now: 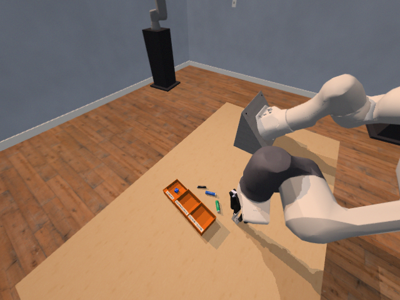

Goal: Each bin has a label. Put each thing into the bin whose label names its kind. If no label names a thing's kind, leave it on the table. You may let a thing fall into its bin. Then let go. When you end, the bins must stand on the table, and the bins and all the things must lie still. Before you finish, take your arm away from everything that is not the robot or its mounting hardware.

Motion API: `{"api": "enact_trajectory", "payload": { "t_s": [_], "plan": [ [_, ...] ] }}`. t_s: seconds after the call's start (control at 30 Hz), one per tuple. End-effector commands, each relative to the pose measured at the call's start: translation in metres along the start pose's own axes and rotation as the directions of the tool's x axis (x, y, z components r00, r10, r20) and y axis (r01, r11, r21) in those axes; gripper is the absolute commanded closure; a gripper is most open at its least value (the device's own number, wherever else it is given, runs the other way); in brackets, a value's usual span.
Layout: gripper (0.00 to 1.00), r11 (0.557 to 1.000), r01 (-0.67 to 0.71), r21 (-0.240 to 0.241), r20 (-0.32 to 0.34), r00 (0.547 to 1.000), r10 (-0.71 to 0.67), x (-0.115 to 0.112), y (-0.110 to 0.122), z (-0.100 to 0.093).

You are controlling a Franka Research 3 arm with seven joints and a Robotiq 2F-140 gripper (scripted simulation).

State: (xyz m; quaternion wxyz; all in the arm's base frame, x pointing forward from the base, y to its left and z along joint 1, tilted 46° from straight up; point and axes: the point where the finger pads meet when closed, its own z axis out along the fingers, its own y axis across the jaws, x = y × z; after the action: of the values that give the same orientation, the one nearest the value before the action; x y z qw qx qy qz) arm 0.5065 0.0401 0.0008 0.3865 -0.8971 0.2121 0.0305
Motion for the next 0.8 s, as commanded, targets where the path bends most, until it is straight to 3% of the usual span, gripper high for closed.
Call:
{"api": "enact_trajectory", "payload": {
  "t_s": [0.0, 0.3, 0.77],
  "plan": [
    [0.94, 1.0, 0.007, 0.002, -0.002, 1.0, -0.007, 0.0, -0.001, 0.001],
    [0.94, 1.0, 0.007, 0.002, -0.002, 1.0, -0.007, 0.0, -0.001, 0.001],
    [0.94, 1.0, 0.007, 0.002, -0.002, 1.0, -0.007, 0.0, -0.001, -0.046]
  ]
}}
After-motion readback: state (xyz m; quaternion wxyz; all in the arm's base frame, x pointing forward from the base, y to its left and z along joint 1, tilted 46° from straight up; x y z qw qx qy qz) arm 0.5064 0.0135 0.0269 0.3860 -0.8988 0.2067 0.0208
